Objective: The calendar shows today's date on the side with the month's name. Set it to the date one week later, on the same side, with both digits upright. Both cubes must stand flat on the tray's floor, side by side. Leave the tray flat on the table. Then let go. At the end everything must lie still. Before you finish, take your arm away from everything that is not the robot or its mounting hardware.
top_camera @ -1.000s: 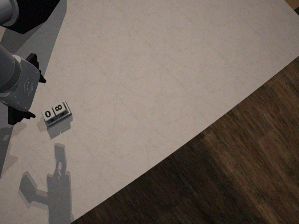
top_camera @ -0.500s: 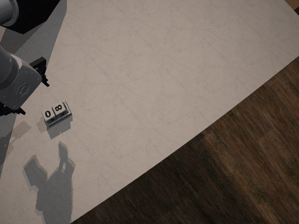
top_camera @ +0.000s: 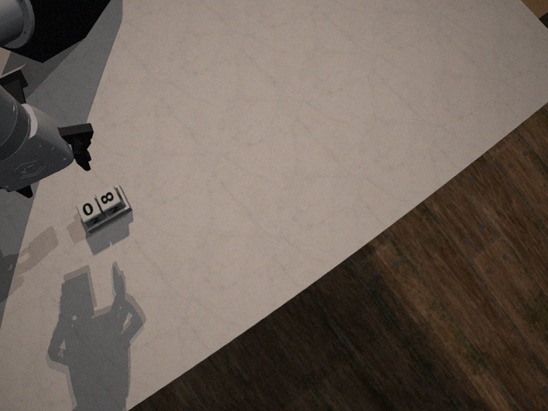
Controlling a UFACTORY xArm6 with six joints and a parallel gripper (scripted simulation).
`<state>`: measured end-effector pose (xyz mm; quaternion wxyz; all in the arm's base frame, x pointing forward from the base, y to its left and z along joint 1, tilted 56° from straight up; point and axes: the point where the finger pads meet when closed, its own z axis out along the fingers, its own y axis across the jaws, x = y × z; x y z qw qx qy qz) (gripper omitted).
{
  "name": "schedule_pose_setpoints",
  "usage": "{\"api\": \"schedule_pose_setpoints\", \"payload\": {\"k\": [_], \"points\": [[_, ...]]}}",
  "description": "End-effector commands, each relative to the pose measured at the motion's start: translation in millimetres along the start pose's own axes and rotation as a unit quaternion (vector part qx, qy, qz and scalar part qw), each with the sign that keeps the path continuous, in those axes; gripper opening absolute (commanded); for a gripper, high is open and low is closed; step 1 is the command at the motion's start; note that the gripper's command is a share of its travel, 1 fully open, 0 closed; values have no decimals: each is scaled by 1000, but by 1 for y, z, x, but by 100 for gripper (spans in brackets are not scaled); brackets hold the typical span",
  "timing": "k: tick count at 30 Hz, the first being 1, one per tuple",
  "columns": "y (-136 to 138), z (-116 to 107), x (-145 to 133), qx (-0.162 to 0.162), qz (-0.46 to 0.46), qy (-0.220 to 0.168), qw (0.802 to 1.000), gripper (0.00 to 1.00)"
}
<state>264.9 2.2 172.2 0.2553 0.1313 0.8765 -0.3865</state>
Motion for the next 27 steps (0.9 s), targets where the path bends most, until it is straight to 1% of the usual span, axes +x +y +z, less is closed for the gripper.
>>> {"api": "schedule_pose_setpoints", "payload": {"k": [1,4,7,16,20,24,26,27], "points": [[-1,1,2,2,83,-4,997,100],[-2,2,4,2,129,-4,992,100],[-3,2,5,2,152,-4,988,100],[-3,3,5,2,159,-4,987,100],[-3,12,5,2,162,-4,987,100],[-3,29,5,2,162,-4,987,100],[-3,29,5,2,162,-4,987,100],[-3,33,5,2,162,-4,987,100]]}}
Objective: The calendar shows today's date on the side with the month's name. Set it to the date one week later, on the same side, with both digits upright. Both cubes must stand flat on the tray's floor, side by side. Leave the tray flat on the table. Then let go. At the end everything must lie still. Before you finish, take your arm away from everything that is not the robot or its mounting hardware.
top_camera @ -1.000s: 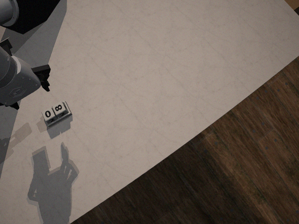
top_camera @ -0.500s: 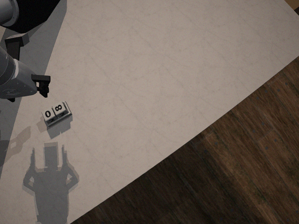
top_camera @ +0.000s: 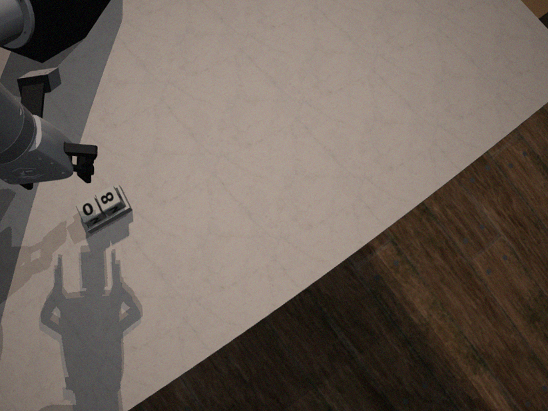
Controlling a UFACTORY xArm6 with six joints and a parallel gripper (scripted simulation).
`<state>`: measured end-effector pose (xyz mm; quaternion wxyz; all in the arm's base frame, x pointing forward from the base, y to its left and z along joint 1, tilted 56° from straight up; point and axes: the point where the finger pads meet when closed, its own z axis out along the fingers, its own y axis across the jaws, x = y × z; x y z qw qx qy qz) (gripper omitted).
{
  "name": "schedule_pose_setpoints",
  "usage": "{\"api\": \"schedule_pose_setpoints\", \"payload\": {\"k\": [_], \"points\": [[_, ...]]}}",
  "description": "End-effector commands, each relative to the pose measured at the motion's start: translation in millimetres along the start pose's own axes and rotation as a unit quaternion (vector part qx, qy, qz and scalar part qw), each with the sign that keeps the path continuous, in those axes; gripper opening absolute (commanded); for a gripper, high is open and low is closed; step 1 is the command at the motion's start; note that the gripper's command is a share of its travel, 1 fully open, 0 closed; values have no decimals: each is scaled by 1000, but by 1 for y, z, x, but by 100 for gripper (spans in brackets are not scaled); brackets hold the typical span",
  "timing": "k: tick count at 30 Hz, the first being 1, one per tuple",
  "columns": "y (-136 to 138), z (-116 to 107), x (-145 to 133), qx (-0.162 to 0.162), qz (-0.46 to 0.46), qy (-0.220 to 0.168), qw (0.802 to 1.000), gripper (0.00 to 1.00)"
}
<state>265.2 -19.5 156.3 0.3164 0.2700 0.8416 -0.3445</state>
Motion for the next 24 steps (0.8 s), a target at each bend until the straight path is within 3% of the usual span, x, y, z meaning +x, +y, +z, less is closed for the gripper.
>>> {"api": "schedule_pose_setpoints", "payload": {"k": [1,9,24], "points": [[3,13,-1,-3,1,0,1000,100],[3,36,-1,-3,1,0,1000,100],[3,37,-1,-3,1,0,1000,100]]}}
